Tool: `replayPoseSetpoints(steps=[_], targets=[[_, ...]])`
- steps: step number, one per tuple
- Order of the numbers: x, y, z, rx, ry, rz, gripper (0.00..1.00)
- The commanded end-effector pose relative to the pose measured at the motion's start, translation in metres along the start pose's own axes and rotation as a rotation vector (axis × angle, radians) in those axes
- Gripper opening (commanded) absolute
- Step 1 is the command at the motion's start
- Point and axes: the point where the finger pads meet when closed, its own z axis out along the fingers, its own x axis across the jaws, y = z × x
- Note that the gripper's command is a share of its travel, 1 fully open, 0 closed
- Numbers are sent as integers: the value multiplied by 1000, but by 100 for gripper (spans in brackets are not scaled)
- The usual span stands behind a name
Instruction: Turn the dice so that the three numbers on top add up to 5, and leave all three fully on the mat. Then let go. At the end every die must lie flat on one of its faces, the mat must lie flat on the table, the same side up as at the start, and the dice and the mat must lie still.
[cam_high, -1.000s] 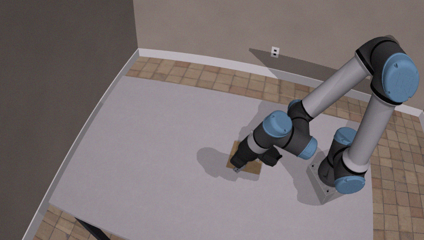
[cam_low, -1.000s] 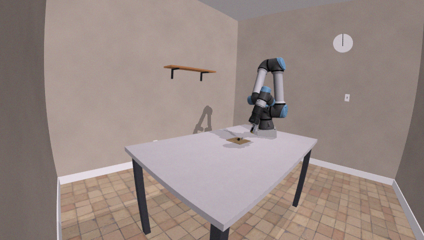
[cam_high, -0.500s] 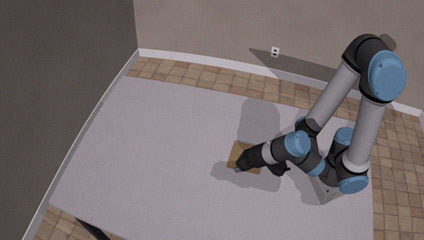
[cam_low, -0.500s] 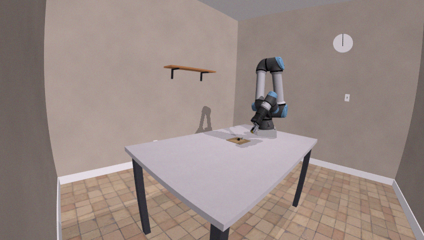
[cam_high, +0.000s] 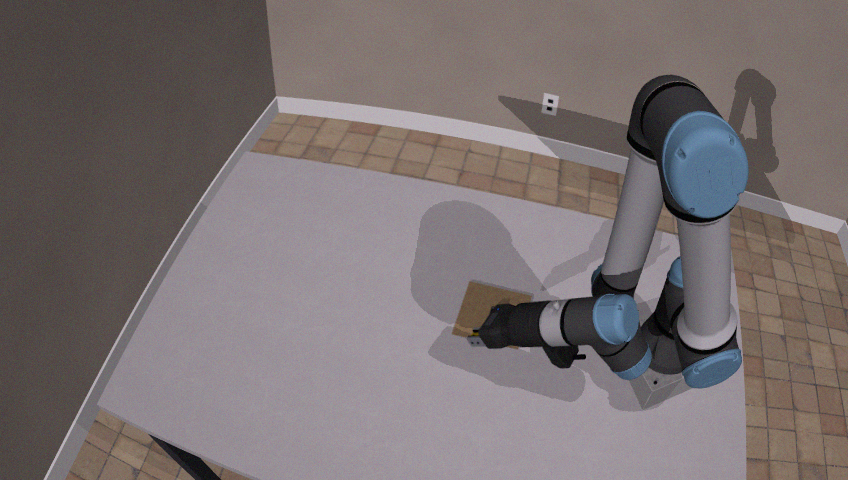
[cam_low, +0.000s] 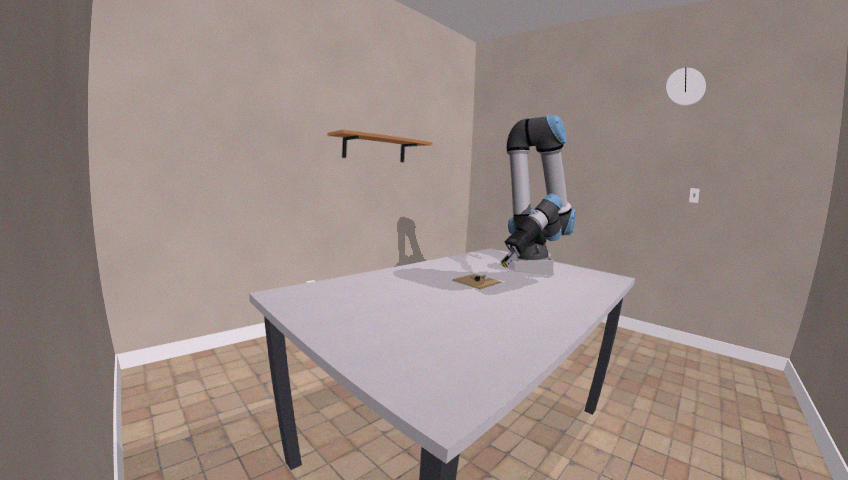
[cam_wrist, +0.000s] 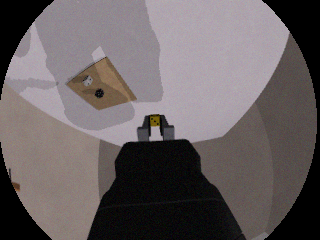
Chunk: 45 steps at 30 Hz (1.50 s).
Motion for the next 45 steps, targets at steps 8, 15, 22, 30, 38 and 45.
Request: replayPoseSetpoints(steps=[8,15,22,30,38,45], targets=[[1,0,0,-124,3,-1,34],[1,-1,-1,-176,3,0,34],[0,-2,-1,-202,3,1,34],[0,-2,-2,-208,2,1,34],[0,-3,-1,-209,2,1,34],[0,-6,1,-209,3,1,34]])
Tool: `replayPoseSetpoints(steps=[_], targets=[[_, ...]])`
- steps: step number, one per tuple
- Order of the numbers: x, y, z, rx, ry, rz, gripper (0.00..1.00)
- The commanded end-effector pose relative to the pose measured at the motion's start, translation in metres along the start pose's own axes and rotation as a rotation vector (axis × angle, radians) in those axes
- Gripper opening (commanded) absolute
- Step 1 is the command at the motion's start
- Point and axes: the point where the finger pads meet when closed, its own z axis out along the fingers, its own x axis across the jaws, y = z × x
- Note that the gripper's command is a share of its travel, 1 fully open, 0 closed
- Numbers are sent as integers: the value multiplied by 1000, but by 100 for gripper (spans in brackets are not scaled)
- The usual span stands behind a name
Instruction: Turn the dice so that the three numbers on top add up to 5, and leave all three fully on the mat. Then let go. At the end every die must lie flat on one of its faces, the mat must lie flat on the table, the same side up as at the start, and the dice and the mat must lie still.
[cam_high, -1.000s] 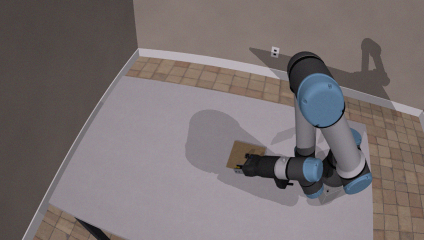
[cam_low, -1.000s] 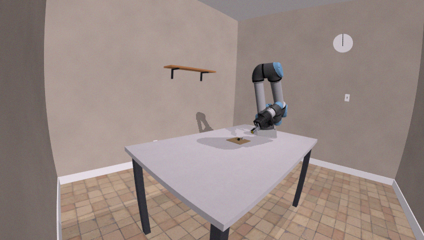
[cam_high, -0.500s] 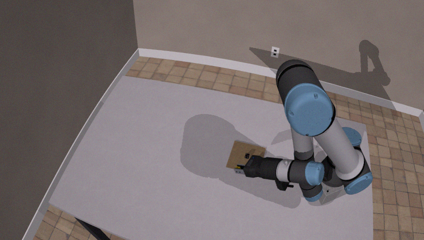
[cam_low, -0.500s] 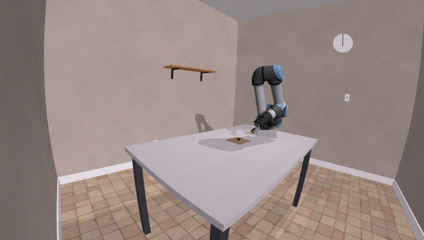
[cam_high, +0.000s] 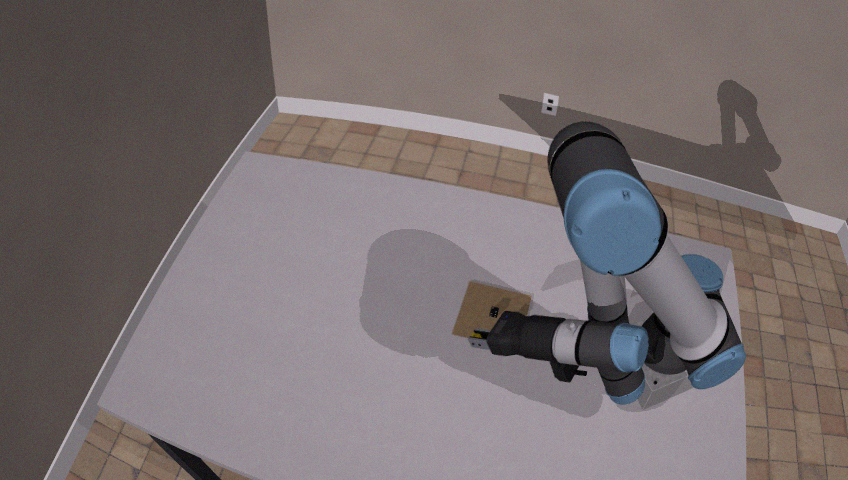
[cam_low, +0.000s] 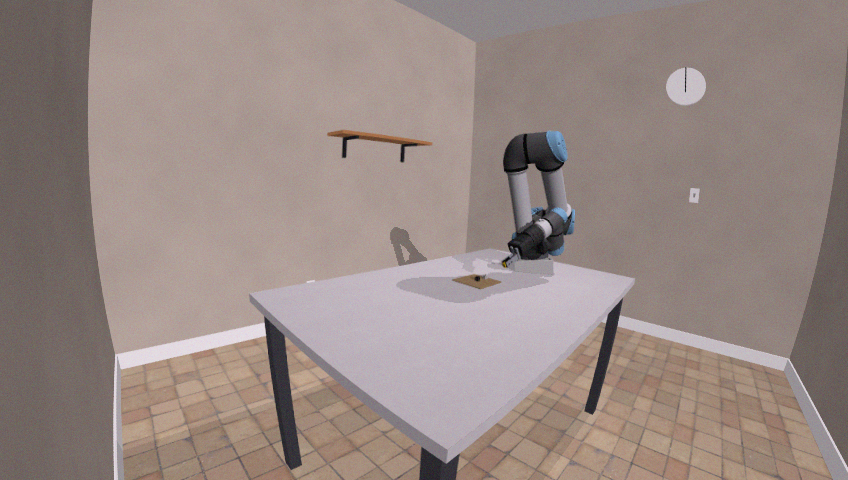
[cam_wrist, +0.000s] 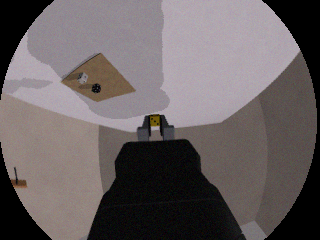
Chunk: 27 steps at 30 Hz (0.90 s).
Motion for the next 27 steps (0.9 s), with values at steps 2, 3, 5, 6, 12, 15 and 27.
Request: replayPoseSetpoints(steps=[2,3,5,6,12,15,27], targets=[[0,-4,2,-1,0,0,34],[0,-6,3,-1,0,0,34],[0,-9,5,-1,0,0,34],[0,-11,6,-1,0,0,34],[0,-26,14,-1,0,0,34],[0,-28,15,-1,0,0,34],[0,-58,31,-1,0,0,34]])
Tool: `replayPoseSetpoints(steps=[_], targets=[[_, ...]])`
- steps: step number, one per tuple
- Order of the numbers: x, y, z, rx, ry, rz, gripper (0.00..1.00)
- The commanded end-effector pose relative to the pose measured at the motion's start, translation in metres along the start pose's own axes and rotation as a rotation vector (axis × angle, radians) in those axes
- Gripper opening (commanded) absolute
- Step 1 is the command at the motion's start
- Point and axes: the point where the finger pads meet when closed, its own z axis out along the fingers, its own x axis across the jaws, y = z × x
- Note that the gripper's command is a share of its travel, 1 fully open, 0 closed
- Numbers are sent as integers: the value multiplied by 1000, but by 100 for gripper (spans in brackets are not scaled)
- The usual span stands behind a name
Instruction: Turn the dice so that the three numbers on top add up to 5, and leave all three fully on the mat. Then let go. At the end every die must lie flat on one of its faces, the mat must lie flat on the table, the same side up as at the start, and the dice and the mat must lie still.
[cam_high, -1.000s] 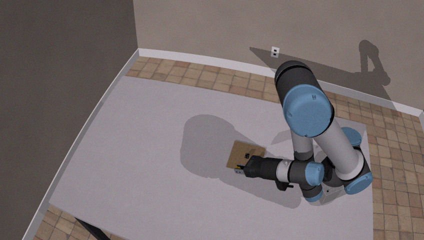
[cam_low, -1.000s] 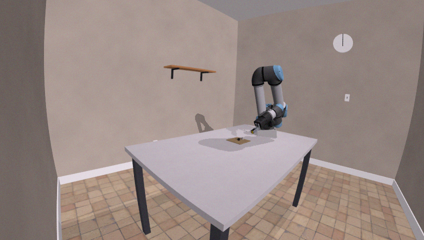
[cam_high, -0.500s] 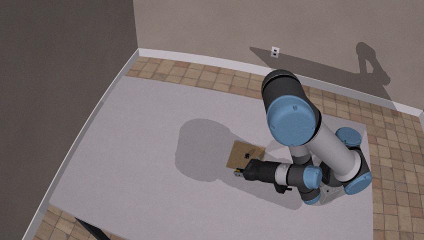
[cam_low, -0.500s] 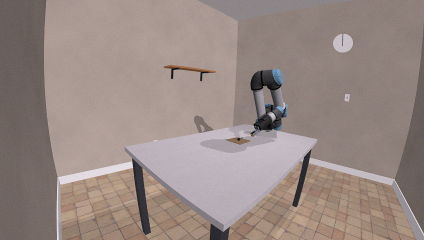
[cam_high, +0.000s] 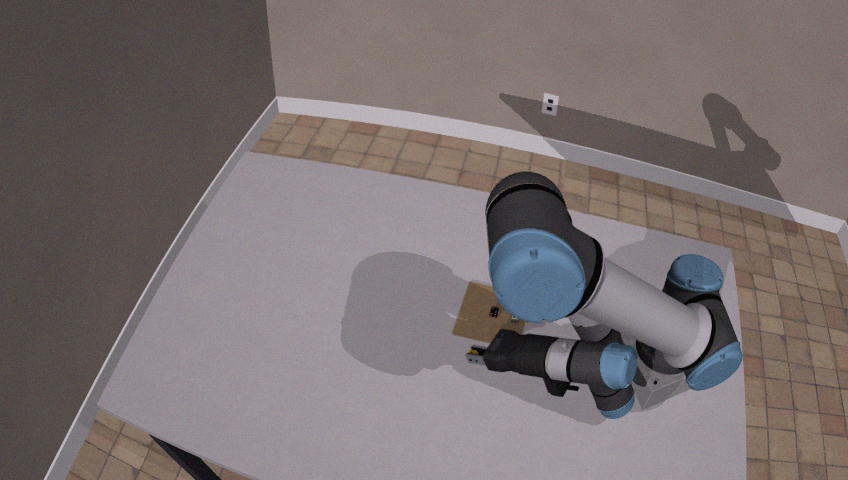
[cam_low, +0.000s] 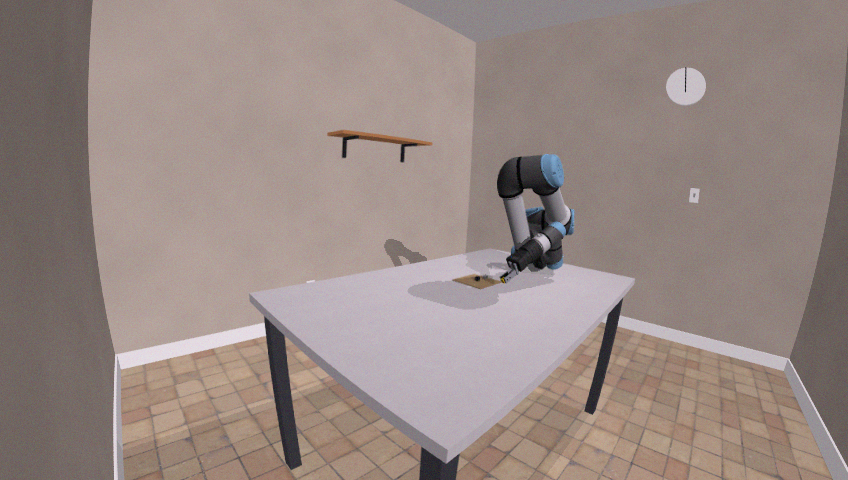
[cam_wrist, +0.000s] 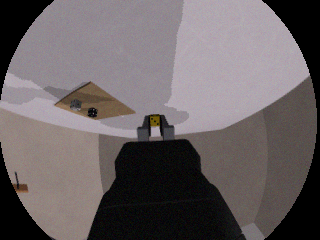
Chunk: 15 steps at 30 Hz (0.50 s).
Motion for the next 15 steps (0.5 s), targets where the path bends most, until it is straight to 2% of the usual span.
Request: replayPoseSetpoints(steps=[1,15], targets=[[0,-8,5,-3,2,1,34],[0,-15,8,-3,2,1,34]])
